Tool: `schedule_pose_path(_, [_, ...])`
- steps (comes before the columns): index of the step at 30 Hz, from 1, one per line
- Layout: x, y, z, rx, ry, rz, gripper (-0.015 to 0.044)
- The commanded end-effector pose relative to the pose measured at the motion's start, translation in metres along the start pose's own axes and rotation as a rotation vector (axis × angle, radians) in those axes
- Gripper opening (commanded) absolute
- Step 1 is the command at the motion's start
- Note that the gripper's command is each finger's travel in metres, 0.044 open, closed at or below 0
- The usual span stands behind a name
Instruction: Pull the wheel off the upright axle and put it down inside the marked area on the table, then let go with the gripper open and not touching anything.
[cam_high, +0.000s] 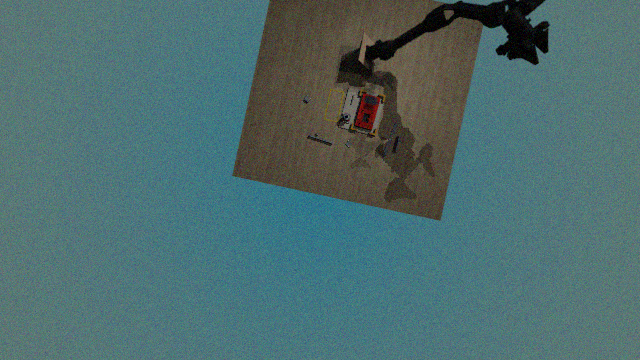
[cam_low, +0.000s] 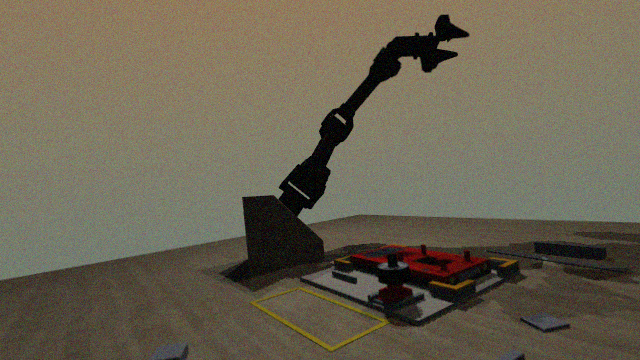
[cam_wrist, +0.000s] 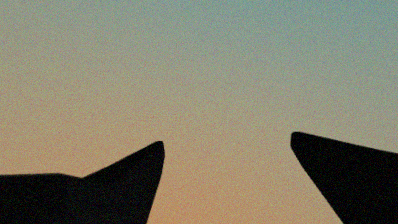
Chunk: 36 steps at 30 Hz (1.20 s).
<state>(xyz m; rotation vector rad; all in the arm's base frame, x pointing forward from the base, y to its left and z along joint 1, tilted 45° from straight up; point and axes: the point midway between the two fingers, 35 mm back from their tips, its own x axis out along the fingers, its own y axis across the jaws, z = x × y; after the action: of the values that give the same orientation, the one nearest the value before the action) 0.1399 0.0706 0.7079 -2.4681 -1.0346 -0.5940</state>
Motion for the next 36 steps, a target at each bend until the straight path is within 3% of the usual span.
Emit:
schedule_pose_path(1, [0.0, 0.001, 0.0, 0.006, 0.001, 0.0, 0.0374])
schedule_pose_path(4, [0.005, 0.015, 0.006, 0.113, 0.015, 0.009, 0.03])
schedule_pose_path(13, [0.024, 0.122, 0.046, 0.552, -0.033, 0.21, 0.03])
schedule_pose_path(21, [0.025, 0.184, 0.08, 0.884, -0.042, 0.357, 0.03])
schedule_pose_path(30, [0.007, 0.287, 0.154, 1.498, 0.026, 0.665, 0.03])
schedule_pose_path(36, [-0.02, 0.347, 0.213, 1.923, 0.162, 0.913, 0.03])
